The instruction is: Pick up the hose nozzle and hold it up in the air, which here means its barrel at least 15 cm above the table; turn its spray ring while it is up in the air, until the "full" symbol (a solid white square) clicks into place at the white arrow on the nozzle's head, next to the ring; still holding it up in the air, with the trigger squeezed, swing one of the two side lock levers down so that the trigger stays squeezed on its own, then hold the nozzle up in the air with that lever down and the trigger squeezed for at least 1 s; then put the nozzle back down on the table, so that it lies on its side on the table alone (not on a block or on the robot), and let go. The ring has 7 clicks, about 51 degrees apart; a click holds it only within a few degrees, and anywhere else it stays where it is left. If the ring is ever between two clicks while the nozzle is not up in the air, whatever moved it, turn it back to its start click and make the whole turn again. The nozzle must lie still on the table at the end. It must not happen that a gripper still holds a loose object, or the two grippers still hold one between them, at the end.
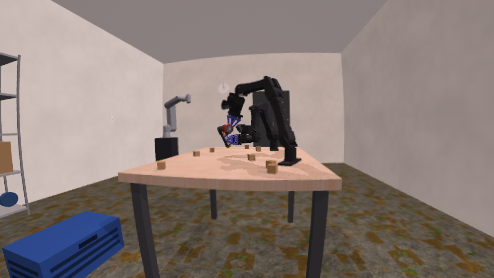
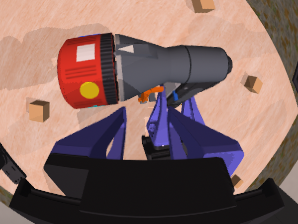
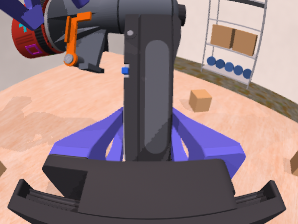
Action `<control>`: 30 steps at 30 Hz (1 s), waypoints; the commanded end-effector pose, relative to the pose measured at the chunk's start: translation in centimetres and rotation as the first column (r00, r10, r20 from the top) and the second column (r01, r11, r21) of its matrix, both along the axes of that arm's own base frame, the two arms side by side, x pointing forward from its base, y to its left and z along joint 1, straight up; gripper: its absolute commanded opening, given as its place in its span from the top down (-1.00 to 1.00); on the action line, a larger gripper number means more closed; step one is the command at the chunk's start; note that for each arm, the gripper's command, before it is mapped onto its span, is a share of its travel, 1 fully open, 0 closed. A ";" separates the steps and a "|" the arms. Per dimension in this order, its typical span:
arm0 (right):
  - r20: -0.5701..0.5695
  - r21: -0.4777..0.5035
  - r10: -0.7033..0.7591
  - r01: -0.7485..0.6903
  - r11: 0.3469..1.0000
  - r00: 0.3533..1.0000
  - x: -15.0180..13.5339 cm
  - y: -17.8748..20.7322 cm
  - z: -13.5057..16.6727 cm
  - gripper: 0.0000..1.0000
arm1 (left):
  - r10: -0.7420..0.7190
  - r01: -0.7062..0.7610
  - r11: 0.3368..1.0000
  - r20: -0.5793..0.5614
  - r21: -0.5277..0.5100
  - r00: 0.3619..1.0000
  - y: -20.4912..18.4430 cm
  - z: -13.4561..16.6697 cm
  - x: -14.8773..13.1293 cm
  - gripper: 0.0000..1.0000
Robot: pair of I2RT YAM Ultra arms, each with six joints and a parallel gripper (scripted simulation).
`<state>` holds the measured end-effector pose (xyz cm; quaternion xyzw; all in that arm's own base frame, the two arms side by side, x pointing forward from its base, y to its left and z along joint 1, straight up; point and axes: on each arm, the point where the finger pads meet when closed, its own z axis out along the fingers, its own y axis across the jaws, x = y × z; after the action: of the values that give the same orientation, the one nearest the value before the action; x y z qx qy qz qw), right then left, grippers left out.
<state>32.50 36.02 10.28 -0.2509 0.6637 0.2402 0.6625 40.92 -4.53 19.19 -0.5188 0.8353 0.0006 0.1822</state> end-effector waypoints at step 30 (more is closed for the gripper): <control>0.094 0.135 0.006 -0.019 0.991 0.996 0.1 0.8 5.1 0.30 | 0.007 -0.007 1.000 0.082 0.001 0.997 1.0 0.2 1.7 0.26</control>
<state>32.61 35.89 10.05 -0.2495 0.6677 0.2355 0.6607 41.74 -4.40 17.59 -0.5184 0.8350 -0.0049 0.1842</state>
